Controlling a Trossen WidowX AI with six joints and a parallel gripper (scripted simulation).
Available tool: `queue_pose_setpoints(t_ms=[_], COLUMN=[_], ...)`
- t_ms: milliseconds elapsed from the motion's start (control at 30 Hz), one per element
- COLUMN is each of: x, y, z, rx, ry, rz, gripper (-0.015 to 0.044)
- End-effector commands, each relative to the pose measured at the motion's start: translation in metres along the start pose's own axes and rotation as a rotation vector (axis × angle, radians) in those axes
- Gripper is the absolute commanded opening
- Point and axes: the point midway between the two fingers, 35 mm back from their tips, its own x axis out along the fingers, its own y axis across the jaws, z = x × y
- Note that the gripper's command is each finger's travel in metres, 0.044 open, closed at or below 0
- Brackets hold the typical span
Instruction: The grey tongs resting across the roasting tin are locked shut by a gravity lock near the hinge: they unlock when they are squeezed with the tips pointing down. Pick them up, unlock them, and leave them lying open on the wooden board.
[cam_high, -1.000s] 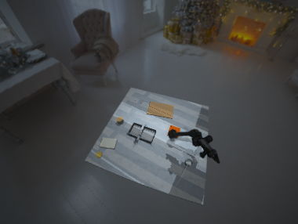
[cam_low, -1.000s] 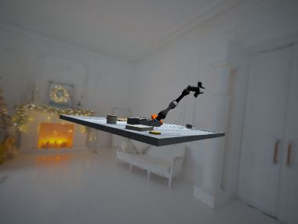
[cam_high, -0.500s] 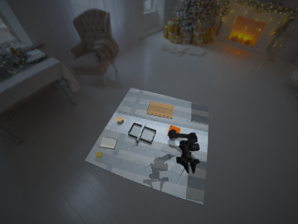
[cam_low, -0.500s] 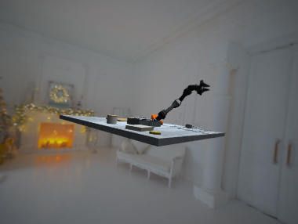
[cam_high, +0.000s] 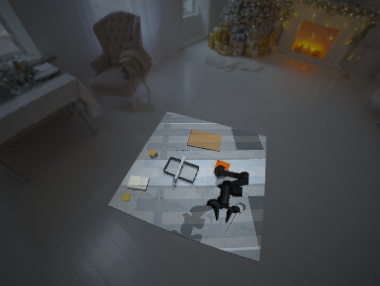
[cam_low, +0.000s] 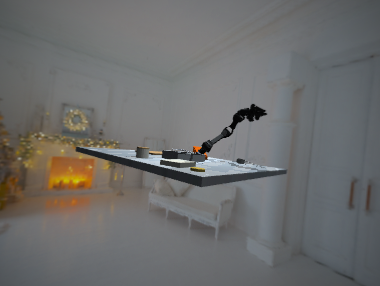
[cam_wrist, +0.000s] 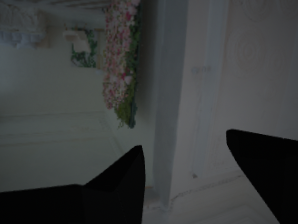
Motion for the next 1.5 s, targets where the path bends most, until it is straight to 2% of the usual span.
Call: queue_pose_setpoints(t_ms=[0,100,267,467,667,867,1100,1300,1367,1467], x=[-0.001,-0.007,-0.015,-0.046,-0.103,-0.178,-0.279,-0.364,-0.380,-0.382], y=[0.061,0.099,0.130,0.194,0.257,0.298,0.308,0.282,0.273,0.272], z=[0.035,0.057,0.078,0.125,0.191,0.256,0.326,0.378,0.387,0.388], rx=[0.179,0.276,0.387,0.603,0.892,1.204,1.596,1.971,2.050,2.060], ry=[-0.065,-0.094,-0.121,-0.161,-0.202,-0.194,-0.103,0.076,0.126,0.133], rz=[0.140,0.239,0.328,0.541,0.813,1.109,1.477,1.817,1.885,1.894], gripper=[0.0260,0.0260,0.0260,0.0260,0.0260,0.0260,0.0260,0.0260,0.0260,0.0260])
